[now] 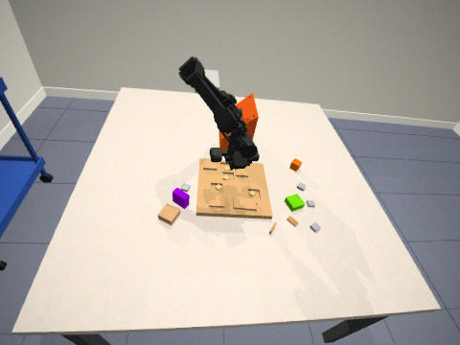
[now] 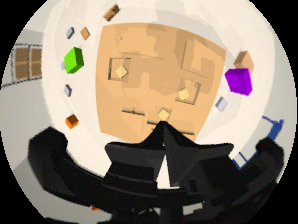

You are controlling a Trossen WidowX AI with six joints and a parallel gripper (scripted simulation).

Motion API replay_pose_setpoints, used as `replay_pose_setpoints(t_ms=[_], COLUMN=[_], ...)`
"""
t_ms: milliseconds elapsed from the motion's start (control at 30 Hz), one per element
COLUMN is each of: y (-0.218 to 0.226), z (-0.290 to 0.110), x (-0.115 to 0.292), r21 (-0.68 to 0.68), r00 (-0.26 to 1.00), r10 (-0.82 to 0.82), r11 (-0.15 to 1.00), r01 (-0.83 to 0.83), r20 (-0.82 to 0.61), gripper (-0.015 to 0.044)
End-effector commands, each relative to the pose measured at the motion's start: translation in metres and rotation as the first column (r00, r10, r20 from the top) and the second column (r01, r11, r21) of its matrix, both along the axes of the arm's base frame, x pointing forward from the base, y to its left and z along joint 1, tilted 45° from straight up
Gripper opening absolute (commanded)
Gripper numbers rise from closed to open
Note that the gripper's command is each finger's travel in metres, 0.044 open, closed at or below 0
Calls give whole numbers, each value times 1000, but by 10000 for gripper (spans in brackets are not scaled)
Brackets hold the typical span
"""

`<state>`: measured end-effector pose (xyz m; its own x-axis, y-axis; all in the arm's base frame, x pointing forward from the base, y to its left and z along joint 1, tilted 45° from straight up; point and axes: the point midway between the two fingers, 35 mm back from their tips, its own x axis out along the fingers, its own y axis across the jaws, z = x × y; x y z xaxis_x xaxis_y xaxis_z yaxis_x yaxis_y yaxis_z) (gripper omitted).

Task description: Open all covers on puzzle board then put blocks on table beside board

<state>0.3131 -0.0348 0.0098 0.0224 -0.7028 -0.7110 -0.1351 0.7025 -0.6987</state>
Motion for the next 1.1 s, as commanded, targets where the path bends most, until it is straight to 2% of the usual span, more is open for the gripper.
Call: replay_pose_setpoints(t_ms=[0,233,300,400,533,633,733,833,900,1067], y=[-1,-6,-6,-6,-6,-6,-7,-8,-8,-8], z=[2,3,2,2,1,1,1,1,1,1], x=[-20,-54,-56,-60,-65,-66,-69,-72,-74,-74], r21=[4,5,14,64,190,141,60,14,6,5], r00=[999,994,969,855,589,691,865,971,992,994], r10=[26,77,177,370,573,513,358,174,91,81], r11=[1000,997,984,925,789,842,931,985,996,997], r01=[-26,-77,-177,-373,-584,-521,-361,-174,-91,-80], r20=[-21,-71,-170,-363,-571,-509,-351,-167,-85,-74], gripper=[0,0,0,0,0,0,0,0,0,0])
